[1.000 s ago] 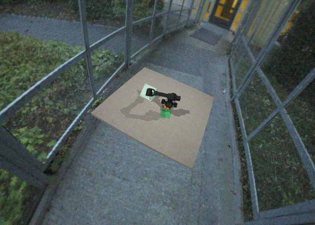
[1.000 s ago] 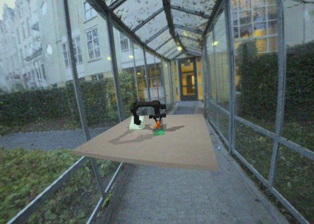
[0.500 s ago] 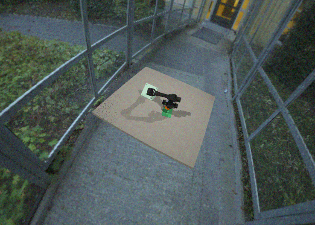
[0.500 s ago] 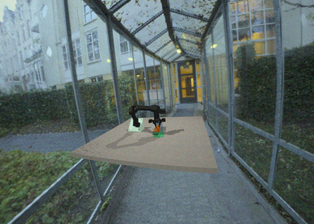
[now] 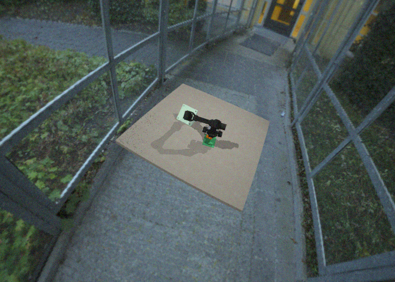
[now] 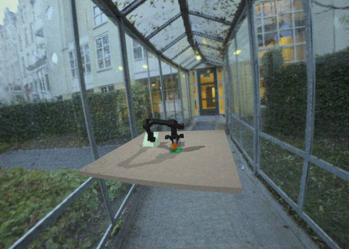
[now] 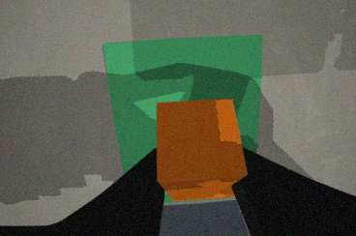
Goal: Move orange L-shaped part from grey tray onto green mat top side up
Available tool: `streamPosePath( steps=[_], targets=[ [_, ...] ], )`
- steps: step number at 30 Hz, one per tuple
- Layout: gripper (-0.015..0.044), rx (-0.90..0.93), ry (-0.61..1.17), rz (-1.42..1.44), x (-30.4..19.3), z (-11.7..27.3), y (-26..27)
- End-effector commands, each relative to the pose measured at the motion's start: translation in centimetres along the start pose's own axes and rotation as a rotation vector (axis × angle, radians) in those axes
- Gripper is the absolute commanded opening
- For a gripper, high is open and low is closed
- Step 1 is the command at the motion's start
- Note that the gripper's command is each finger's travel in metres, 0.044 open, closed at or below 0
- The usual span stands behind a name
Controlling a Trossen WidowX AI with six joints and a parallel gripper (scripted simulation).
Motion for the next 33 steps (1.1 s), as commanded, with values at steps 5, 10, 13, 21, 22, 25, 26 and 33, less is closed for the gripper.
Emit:
streamPosePath(
  steps=[5, 10, 13, 21, 22, 25, 26, 33],
  targets=[
    [0.0053, 0.000, 0.000, 0.001, 0.0, 0.0, 0.0],
    [0.0184, 0.000, 0.000, 0.001, 0.0, 0.0, 0.0],
    [0.0263, 0.002, 0.000, -0.001, 0.0, 0.2, 0.0],
    [0.0400, 0.058, -0.006, -0.056, -0.2, 8.6, -0.7],
    [0.0400, 0.059, -0.007, -0.058, -0.2, 8.9, -0.8],
    [0.0400, 0.059, -0.007, -0.058, -0.2, 8.9, -0.8],
    [0.0400, 0.069, -0.015, -0.050, -0.2, 8.6, -0.7],
    [0.0400, 0.069, -0.015, -0.050, -0.2, 8.6, -0.7]
  ],
)
Point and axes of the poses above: the point midway between the two fingers, 35 mm back from their tips, its own z axis back along the fingers, its own y axis across the jaws, x = y × z, the point moved 10 cm from there along z, back along the fingers, and after that the axes turned 15 degrees about z, right-handed, at the moved point
